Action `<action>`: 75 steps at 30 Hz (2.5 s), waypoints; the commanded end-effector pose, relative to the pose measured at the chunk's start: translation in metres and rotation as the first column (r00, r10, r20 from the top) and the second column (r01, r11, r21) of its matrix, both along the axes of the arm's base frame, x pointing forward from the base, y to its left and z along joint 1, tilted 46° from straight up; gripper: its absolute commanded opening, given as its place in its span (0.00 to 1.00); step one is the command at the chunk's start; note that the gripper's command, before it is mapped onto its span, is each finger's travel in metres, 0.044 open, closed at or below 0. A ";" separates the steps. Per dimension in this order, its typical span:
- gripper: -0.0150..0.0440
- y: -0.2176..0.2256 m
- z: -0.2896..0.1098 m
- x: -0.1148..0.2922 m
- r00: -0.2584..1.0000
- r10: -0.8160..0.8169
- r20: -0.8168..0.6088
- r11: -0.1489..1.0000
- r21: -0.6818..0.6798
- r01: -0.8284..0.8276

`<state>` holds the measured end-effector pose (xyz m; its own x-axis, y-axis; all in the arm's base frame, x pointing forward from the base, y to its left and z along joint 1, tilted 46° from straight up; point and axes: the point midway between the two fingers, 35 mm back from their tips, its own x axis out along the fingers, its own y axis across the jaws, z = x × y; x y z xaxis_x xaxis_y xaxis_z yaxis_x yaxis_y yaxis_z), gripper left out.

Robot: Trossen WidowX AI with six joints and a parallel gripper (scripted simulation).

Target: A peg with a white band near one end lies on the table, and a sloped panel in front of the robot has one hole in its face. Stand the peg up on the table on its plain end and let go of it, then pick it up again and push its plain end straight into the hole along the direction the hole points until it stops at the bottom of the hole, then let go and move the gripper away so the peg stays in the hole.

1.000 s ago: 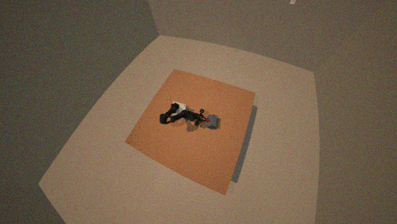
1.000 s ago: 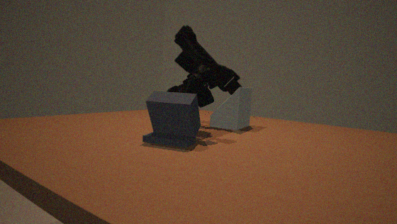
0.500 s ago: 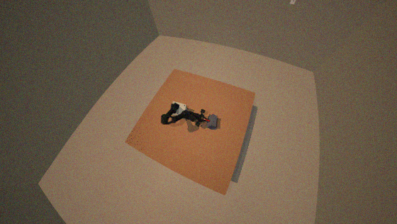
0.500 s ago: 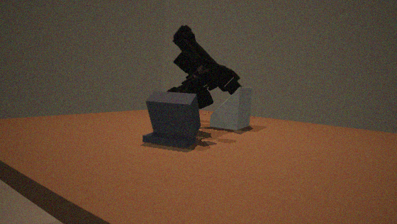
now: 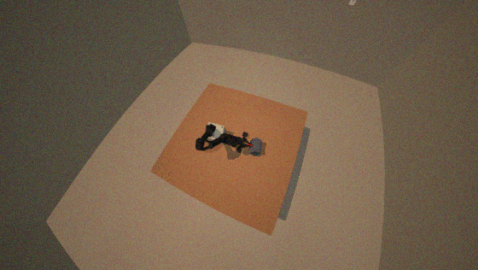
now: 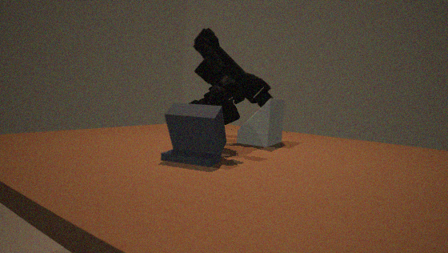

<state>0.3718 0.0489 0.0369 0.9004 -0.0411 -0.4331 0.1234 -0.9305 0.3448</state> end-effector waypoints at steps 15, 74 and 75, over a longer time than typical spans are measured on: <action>0.25 0.000 -0.002 0.004 1.000 0.000 0.001 1.000 0.000 0.000; 1.00 0.004 0.019 -0.022 1.000 0.003 -0.002 1.000 -0.001 -0.003; 1.00 0.004 0.020 -0.023 1.000 0.003 -0.002 1.000 -0.001 -0.003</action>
